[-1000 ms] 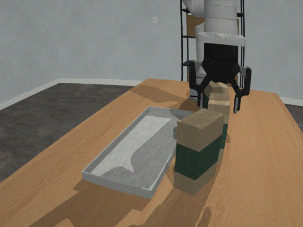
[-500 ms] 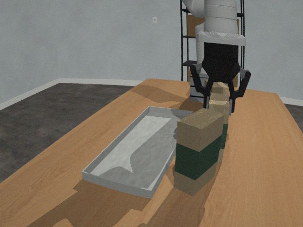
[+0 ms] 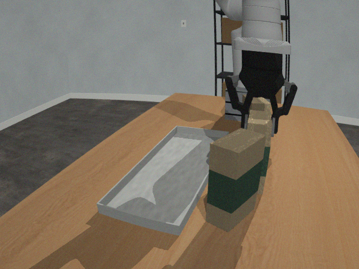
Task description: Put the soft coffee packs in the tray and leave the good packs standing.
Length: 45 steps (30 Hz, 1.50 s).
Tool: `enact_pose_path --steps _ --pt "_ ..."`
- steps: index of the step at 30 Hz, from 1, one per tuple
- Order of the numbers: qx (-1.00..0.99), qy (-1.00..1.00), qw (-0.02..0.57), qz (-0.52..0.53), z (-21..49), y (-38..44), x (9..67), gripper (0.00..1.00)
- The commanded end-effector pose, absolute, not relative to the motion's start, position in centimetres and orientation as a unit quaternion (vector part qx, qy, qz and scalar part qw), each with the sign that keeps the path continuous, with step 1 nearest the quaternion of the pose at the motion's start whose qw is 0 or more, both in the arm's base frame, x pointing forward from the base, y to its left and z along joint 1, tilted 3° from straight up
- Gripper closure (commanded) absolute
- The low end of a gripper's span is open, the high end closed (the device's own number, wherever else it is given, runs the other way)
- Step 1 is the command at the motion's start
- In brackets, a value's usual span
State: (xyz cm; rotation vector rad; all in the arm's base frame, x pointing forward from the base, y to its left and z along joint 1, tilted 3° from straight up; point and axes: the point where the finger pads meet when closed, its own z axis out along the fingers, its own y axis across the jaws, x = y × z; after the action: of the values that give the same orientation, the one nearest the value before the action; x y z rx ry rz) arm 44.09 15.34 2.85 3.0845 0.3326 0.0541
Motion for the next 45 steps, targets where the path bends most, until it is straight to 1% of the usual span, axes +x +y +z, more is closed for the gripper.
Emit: enact_pose_path --steps 1,23,24,45 --pt "0.994 0.107 0.019 0.017 2.84 15.32 44.09 0.77" --pt "0.994 0.107 0.019 0.017 2.84 15.32 44.09 0.77" --pt "0.994 0.107 0.019 0.017 2.84 15.32 44.09 0.19" --pt "0.994 0.107 0.019 0.017 2.84 15.32 44.09 0.19"
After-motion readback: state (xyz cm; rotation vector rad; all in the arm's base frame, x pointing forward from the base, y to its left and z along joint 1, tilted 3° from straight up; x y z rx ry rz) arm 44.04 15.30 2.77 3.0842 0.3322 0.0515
